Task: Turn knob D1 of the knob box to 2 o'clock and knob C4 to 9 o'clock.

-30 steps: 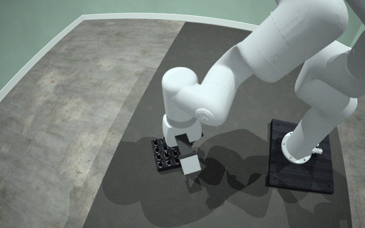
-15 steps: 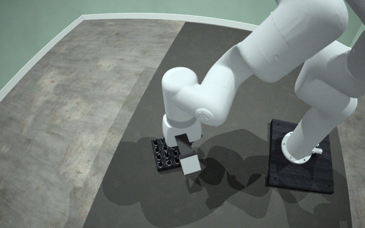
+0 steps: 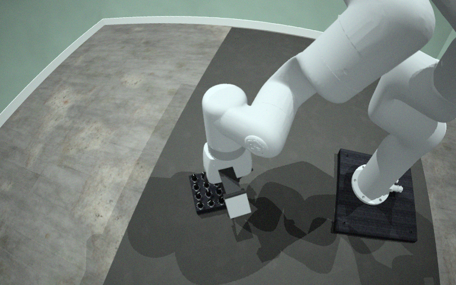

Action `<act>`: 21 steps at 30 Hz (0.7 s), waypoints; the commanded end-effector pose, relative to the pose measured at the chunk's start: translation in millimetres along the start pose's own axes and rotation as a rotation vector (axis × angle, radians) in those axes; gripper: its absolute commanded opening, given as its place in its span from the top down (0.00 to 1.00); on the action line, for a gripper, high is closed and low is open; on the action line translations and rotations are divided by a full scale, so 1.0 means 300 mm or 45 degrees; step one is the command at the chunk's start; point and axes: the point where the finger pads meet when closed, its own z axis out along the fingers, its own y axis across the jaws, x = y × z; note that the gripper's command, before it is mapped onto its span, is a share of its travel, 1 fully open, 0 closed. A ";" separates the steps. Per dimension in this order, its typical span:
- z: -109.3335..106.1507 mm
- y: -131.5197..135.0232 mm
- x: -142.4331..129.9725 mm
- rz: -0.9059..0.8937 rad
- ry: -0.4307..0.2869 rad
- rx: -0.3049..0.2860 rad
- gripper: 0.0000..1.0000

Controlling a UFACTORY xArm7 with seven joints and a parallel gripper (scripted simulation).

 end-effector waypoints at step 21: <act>-0.003 0.004 -0.001 -0.057 -0.001 -0.004 0.92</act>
